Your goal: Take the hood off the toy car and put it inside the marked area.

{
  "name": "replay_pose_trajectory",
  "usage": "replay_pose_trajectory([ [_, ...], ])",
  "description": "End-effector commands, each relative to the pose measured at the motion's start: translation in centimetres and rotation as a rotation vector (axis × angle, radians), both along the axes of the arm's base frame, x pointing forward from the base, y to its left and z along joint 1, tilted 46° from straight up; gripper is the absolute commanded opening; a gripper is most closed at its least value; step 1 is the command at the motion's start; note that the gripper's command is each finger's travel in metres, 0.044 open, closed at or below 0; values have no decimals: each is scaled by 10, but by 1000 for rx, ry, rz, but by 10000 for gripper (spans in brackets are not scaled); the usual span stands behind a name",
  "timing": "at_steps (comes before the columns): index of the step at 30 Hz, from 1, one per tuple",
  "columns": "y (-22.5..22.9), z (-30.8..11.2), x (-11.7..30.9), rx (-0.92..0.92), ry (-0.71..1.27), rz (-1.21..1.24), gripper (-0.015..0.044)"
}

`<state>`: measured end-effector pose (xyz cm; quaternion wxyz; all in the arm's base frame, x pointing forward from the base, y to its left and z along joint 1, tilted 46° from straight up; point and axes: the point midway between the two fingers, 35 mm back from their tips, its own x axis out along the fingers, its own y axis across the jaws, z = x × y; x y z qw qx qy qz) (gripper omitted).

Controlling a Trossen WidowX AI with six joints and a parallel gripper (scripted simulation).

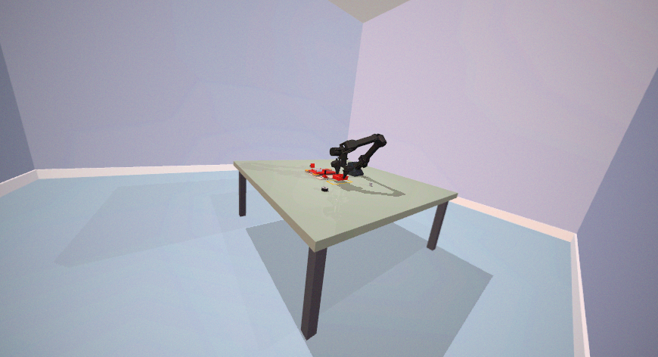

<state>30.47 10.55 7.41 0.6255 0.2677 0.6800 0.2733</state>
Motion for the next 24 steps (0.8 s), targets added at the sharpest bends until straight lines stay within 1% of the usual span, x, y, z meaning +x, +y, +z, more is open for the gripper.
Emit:
replay_pose_trajectory([
  [1,2,-1,0,5,3,-4,0],
  [24,9,-8,-1,5,3,-4,0],
])
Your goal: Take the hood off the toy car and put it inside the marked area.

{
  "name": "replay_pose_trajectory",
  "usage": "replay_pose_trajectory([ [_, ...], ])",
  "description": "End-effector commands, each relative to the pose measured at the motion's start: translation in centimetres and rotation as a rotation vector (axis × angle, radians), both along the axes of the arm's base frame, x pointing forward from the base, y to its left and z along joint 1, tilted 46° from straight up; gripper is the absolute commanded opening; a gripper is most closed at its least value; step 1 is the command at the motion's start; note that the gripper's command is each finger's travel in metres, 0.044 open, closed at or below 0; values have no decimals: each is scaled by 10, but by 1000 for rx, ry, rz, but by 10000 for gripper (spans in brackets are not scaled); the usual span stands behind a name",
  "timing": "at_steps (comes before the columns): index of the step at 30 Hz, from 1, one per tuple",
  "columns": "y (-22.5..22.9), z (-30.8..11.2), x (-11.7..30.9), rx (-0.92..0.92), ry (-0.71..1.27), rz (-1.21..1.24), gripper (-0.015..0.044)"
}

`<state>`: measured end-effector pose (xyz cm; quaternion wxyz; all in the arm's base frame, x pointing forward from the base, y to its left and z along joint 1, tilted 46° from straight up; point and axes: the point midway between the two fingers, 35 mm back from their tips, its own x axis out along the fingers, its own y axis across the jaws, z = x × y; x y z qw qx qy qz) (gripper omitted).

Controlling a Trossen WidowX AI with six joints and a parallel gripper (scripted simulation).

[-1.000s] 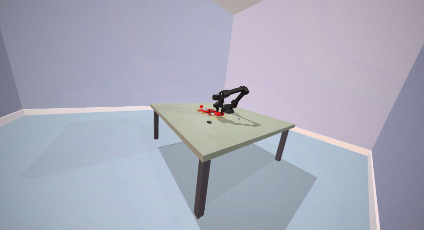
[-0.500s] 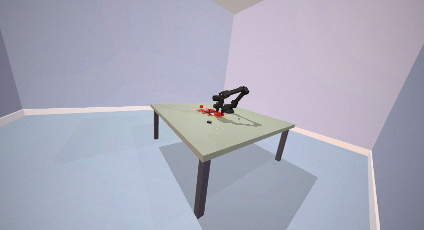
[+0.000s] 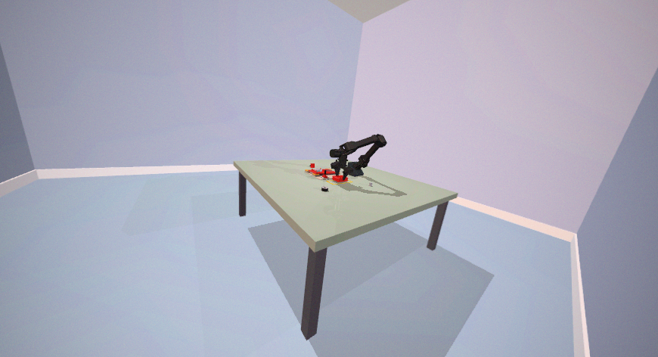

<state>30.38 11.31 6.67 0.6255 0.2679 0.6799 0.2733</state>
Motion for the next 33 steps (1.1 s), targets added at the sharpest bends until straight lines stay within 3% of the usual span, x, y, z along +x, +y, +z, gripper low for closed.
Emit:
replay_pose_trajectory([
  [1,2,-1,0,5,3,-4,0],
  [17,8,-7,-1,6,3,-4,0],
  [33,6,-6,-1,1,0,0,420],
])
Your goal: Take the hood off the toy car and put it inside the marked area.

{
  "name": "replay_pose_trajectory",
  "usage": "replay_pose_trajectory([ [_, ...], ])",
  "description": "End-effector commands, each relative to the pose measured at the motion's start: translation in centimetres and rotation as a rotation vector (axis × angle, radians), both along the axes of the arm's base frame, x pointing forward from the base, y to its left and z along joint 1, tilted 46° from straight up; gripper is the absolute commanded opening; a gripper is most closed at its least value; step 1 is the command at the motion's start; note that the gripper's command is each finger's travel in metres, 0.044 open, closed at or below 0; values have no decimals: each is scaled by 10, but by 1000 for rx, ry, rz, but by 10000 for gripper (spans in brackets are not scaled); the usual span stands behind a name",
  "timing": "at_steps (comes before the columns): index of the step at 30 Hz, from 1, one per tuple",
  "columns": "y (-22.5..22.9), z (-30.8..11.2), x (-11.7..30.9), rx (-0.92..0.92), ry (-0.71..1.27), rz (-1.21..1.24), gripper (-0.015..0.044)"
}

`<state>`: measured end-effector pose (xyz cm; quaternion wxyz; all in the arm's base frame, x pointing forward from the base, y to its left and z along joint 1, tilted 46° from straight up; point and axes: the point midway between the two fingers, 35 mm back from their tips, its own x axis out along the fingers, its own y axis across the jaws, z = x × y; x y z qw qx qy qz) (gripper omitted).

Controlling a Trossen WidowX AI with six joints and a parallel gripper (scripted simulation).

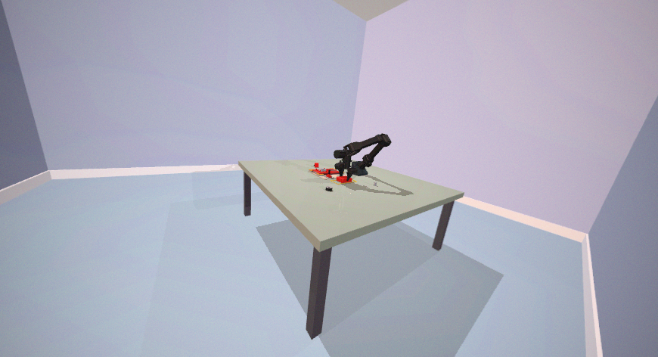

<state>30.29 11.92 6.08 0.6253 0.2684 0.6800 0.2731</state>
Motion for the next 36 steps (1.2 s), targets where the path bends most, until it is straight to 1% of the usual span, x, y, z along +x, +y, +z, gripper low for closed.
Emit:
replay_pose_trajectory([
  [1,0,0,0,0,-1,1,440],
  [5,-13,12,3,-1,-1,0,440],
  [11,-50,48,6,5,1,-1,440],
  [36,-52,50,5,5,1,-1,440],
])
